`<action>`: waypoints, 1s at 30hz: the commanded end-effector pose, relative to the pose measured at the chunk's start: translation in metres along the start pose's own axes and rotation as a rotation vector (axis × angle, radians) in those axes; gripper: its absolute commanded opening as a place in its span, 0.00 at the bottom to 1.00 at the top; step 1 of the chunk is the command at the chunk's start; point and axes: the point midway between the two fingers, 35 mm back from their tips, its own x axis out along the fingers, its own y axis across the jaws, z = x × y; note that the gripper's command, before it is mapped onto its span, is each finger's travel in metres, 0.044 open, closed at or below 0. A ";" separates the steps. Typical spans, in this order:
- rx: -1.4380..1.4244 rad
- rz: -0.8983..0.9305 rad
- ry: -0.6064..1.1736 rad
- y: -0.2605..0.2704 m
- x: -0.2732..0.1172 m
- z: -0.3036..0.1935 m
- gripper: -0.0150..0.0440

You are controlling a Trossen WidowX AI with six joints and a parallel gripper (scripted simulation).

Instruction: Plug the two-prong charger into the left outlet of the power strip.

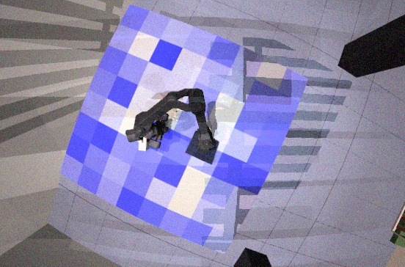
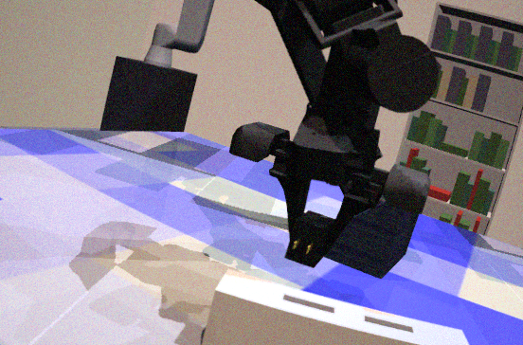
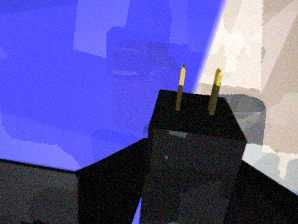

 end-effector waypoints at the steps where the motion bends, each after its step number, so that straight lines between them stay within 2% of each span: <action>1: 0.003 0.006 -0.003 0.002 -0.005 0.000 0.25; 30: -0.181 -0.003 -0.002 0.067 0.039 -0.010 0.25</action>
